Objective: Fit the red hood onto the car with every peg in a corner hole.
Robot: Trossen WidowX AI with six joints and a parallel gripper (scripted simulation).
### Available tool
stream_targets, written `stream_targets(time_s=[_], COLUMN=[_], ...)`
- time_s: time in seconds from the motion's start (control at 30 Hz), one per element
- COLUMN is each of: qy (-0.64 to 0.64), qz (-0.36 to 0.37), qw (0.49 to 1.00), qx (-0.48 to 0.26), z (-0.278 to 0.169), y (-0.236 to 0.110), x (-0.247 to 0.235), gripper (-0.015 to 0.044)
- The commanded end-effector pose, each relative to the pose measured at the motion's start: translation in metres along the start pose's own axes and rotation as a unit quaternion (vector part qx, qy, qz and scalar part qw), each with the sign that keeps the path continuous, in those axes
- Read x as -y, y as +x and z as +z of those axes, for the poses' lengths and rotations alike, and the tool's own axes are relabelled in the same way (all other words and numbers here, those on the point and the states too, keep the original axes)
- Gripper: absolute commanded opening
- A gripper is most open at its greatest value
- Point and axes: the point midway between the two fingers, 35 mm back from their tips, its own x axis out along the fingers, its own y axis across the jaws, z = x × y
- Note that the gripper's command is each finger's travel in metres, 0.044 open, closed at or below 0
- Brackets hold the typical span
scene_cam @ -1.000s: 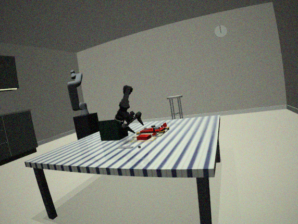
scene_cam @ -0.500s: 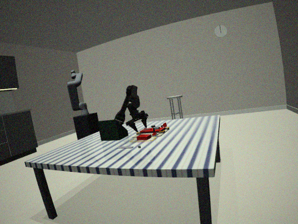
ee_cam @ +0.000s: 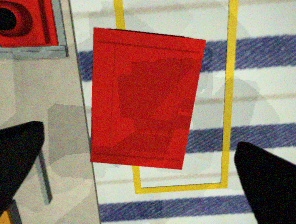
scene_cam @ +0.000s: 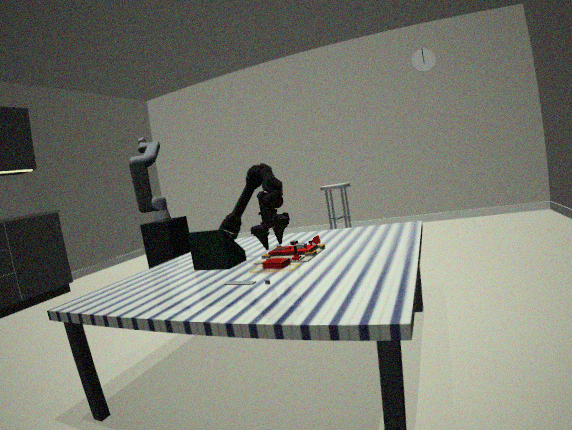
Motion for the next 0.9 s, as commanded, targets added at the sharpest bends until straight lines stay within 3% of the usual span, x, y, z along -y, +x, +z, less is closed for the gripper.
stream_targets(time_s=[0.0, 0.87], qy=[-0.005, -0.005], qz=[-0.002, -0.002], qw=[1.000, 1.000], qx=[-0.008, -0.008], z=[-0.001, 0.000], y=[0.002, 0.023], x=[0.000, 0.000], gripper=[0.0440, 0.0440])
